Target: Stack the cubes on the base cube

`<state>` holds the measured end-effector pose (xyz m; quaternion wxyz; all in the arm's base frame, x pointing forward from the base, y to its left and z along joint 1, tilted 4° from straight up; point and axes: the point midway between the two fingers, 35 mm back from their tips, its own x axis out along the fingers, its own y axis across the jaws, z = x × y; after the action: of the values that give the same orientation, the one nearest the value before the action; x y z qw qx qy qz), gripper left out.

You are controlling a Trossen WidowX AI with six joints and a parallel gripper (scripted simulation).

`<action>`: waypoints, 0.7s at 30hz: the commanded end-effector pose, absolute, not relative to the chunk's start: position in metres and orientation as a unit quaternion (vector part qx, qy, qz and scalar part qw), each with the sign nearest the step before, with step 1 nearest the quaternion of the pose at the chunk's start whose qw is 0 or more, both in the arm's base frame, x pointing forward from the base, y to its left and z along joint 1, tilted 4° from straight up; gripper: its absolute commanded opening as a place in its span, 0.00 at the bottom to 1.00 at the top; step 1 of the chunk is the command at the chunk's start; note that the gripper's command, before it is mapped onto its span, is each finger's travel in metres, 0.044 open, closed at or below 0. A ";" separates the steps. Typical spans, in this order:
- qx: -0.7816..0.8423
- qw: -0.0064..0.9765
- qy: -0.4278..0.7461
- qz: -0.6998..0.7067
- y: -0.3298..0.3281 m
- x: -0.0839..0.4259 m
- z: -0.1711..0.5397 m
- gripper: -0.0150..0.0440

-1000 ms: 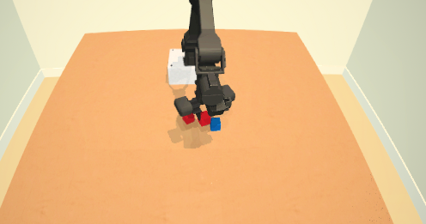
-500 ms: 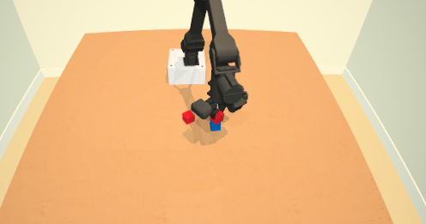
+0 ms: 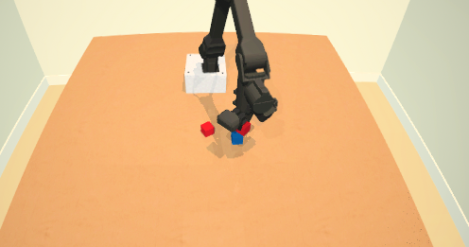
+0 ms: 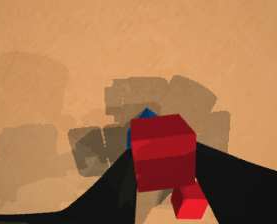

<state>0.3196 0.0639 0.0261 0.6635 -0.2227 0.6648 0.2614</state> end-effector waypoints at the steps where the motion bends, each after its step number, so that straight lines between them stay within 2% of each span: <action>1: -0.223 0.664 0.663 0.265 0.065 0.320 0.026 0.43; 21: -0.223 0.664 0.663 0.265 0.066 0.319 0.000 0.43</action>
<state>0.3190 0.0656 0.0005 0.6632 -0.2247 0.6636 0.2634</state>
